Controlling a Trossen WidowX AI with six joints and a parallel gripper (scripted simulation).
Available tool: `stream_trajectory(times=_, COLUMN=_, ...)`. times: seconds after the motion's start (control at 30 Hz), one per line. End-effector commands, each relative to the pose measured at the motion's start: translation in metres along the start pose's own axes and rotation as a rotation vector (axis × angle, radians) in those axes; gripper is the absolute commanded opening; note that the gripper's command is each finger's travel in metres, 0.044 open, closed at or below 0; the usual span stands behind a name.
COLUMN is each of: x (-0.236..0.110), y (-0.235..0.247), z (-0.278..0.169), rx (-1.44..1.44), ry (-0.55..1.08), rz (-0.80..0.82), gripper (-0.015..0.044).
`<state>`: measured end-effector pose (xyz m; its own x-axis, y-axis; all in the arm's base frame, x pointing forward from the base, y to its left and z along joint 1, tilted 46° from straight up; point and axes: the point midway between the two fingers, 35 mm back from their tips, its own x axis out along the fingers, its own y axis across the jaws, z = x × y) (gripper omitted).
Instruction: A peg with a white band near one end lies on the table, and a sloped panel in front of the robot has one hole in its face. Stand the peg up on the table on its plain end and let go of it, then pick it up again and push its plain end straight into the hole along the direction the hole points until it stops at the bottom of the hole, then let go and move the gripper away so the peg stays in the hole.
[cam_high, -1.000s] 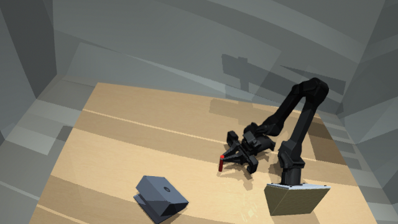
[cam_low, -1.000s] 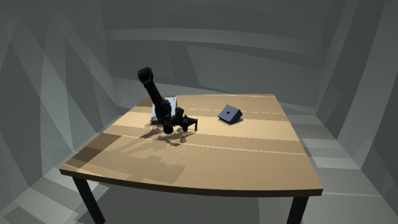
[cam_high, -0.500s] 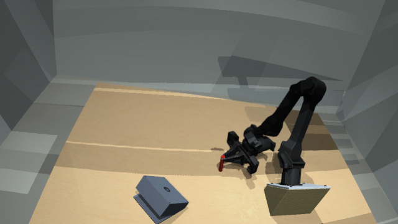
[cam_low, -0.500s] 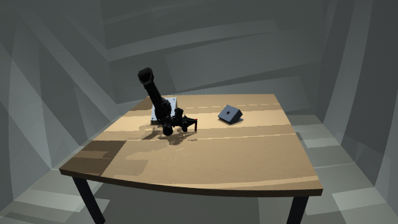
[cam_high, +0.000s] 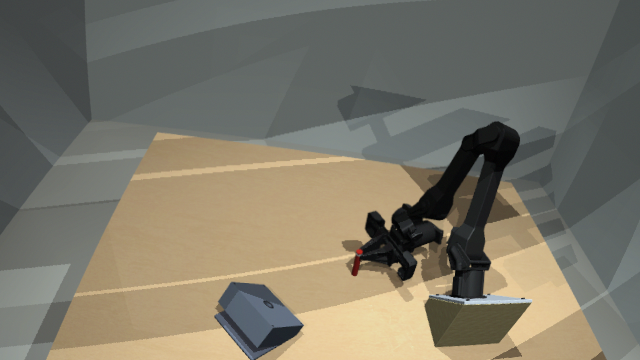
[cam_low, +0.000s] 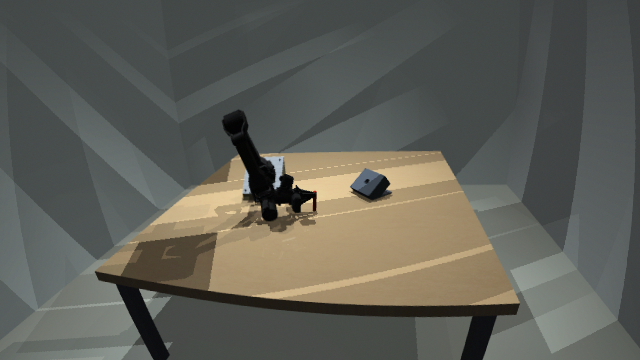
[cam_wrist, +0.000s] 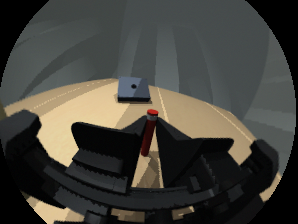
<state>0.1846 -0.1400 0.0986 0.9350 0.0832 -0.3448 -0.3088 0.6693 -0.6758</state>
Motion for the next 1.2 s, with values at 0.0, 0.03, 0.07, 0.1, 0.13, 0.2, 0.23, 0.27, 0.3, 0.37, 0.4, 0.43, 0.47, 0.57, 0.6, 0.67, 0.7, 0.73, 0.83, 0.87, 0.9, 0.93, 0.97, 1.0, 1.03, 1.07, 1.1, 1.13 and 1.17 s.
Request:
stream_trajectory(times=0.0, x=-0.0011, y=0.0001, z=-0.0022, rx=0.000, ry=0.001, rz=0.000, gripper=0.0049)
stream_trajectory(times=0.03, x=-0.0012, y=0.0001, z=-0.0023, rx=0.000, ry=-0.001, rz=0.000, gripper=0.0049)
stream_trajectory(times=0.07, x=-0.0013, y=0.0001, z=-0.0024, rx=0.000, ry=-0.003, rz=0.000, gripper=0.0049)
stream_trajectory(times=0.1, x=-0.0014, y=0.0001, z=-0.0025, rx=-0.001, ry=-0.005, rz=0.000, gripper=0.0049)
stream_trajectory(times=0.13, x=-0.0016, y=0.0002, z=-0.0026, rx=-0.001, ry=-0.007, rz=0.000, gripper=0.0049)
stream_trajectory(times=0.2, x=-0.0018, y=0.0002, z=-0.0028, rx=-0.002, ry=-0.011, rz=0.001, gripper=0.0049)
stream_trajectory(times=0.23, x=-0.0019, y=0.0003, z=-0.0029, rx=-0.002, ry=-0.013, rz=0.001, gripper=0.0049)
stream_trajectory(times=0.27, x=-0.0021, y=0.0003, z=-0.0029, rx=-0.002, ry=-0.015, rz=0.001, gripper=0.0049)
stream_trajectory(times=0.3, x=-0.0022, y=0.0003, z=-0.0030, rx=-0.003, ry=-0.017, rz=0.001, gripper=0.0049)
stream_trajectory(times=0.37, x=-0.0024, y=0.0004, z=-0.0032, rx=-0.003, ry=-0.022, rz=0.001, gripper=0.0049)
stream_trajectory(times=0.4, x=-0.0025, y=0.0004, z=-0.0033, rx=-0.003, ry=-0.024, rz=0.001, gripper=0.0049)
stream_trajectory(times=0.43, x=-0.0026, y=0.0004, z=-0.0034, rx=-0.004, ry=-0.026, rz=0.001, gripper=0.0049)
stream_trajectory(times=0.47, x=-0.0028, y=0.0004, z=-0.0035, rx=-0.004, ry=-0.028, rz=0.001, gripper=0.0049)
stream_trajectory(times=0.57, x=-0.0031, y=0.0005, z=-0.0038, rx=-0.005, ry=-0.034, rz=0.001, gripper=0.0049)
stream_trajectory(times=0.6, x=-0.0032, y=0.0006, z=-0.0039, rx=-0.005, ry=-0.036, rz=0.001, gripper=0.0049)
stream_trajectory(times=0.67, x=-0.0035, y=0.0006, z=-0.0041, rx=-0.005, ry=-0.040, rz=0.001, gripper=0.0049)
stream_trajectory(times=0.7, x=-0.0036, y=0.0006, z=-0.0042, rx=-0.005, ry=-0.043, rz=0.001, gripper=0.0049)
stream_trajectory(times=0.73, x=-0.0037, y=0.0007, z=-0.0043, rx=-0.006, ry=-0.045, rz=0.001, gripper=0.0049)
stream_trajectory(times=0.83, x=-0.0040, y=0.0007, z=-0.0046, rx=-0.006, ry=-0.051, rz=0.000, gripper=0.0049)
stream_trajectory(times=0.87, x=-0.0041, y=0.0007, z=-0.0047, rx=-0.006, ry=-0.053, rz=0.000, gripper=0.0049)
stream_trajectory(times=0.9, x=-0.0033, y=0.0008, z=-0.0025, rx=-0.006, ry=-0.056, rz=0.000, gripper=0.0056)
stream_trajectory(times=0.93, x=-0.0033, y=0.0008, z=-0.0025, rx=-0.007, ry=-0.058, rz=0.000, gripper=0.0082)
stream_trajectory(times=0.97, x=-0.0033, y=0.0008, z=-0.0025, rx=-0.007, ry=-0.058, rz=0.000, gripper=0.0109)
stream_trajectory(times=1.0, x=-0.0033, y=0.0008, z=-0.0025, rx=-0.007, ry=-0.058, rz=0.000, gripper=0.0130)
stream_trajectory(times=1.03, x=-0.0033, y=0.0008, z=-0.0025, rx=-0.007, ry=-0.058, rz=0.000, gripper=0.0130)
stream_trajectory(times=1.07, x=-0.0033, y=0.0008, z=-0.0025, rx=-0.007, ry=-0.058, rz=0.000, gripper=0.0130)
stream_trajectory(times=1.1, x=-0.0033, y=0.0008, z=-0.0025, rx=-0.007, ry=-0.058, rz=0.000, gripper=0.0130)
stream_trajectory(times=1.13, x=-0.0033, y=0.0008, z=-0.0025, rx=-0.007, ry=-0.058, rz=0.000, gripper=0.0130)
stream_trajectory(times=1.17, x=-0.0033, y=0.0008, z=-0.0025, rx=-0.007, ry=-0.058, rz=0.000, gripper=0.0130)
